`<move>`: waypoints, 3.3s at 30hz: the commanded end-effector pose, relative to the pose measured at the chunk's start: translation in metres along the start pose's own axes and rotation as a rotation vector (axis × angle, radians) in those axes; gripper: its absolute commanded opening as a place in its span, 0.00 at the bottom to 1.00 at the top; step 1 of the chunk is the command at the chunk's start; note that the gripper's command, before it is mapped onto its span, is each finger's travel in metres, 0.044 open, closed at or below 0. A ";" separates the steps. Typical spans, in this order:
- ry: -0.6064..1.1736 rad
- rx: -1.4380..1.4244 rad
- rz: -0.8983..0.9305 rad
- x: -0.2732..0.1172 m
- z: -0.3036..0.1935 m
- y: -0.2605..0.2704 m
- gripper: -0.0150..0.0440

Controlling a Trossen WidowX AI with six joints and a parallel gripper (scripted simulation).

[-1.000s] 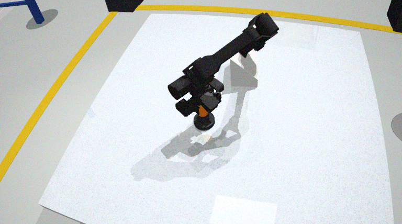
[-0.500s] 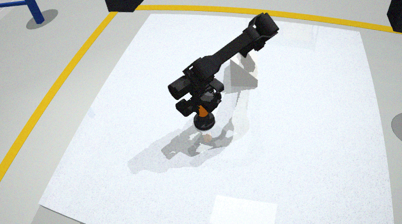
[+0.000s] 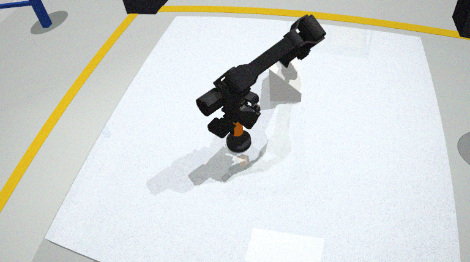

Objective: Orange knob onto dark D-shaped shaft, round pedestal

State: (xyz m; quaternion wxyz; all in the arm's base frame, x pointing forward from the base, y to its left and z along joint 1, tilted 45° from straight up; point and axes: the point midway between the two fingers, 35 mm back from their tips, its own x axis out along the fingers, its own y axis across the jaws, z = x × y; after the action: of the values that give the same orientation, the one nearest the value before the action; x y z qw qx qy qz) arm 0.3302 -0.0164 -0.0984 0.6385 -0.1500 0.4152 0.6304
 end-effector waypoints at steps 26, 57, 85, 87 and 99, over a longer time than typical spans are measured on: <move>0.002 -0.028 0.000 -0.002 0.001 -0.001 0.25; 0.002 -0.237 0.000 -0.001 0.000 -0.001 0.25; 0.001 -0.446 0.001 0.003 0.000 0.000 0.25; 0.001 -0.446 0.001 0.003 0.000 0.000 0.25; 0.002 -0.615 0.001 -0.002 0.000 -0.001 0.25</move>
State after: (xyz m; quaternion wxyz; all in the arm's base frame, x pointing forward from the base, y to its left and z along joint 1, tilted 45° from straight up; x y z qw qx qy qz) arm 0.3313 -0.0171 -0.0979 0.5781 -0.3095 0.2385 0.7164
